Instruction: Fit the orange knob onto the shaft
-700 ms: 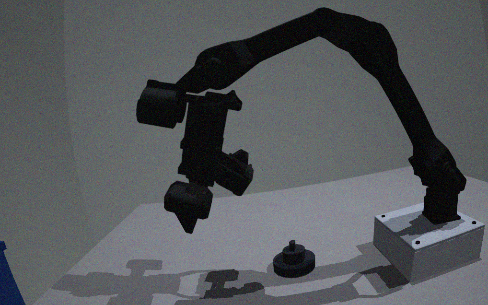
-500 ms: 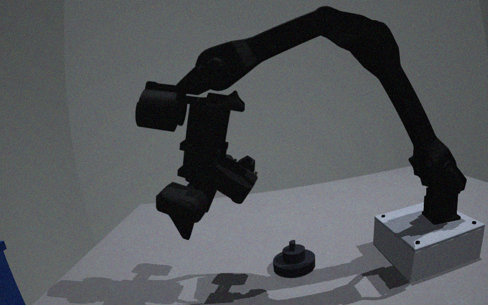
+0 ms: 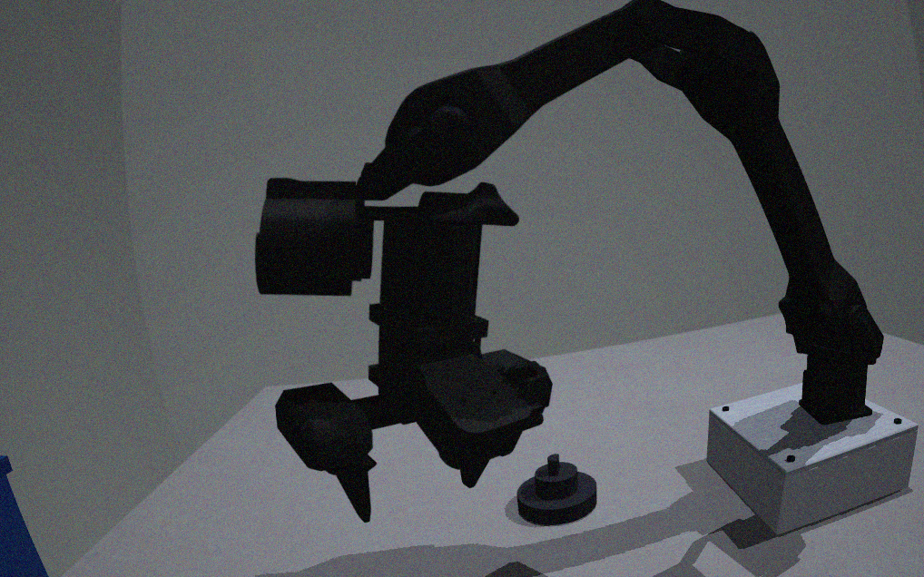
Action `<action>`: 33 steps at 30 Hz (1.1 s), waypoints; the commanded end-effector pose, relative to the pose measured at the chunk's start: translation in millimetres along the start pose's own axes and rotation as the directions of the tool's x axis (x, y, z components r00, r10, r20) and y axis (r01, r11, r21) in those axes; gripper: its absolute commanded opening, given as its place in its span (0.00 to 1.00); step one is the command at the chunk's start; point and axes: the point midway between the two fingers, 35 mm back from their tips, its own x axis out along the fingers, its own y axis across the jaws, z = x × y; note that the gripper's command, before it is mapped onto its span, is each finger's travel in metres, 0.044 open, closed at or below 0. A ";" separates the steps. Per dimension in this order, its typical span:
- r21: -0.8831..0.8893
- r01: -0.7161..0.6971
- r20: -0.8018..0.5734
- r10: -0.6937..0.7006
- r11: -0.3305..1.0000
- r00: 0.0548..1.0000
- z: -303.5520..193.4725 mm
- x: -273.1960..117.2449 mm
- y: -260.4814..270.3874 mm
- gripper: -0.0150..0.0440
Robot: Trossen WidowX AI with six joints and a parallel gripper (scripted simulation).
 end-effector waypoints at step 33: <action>0.842 -0.235 0.214 0.098 0.485 0.972 142.7 19.9 21.4 1.00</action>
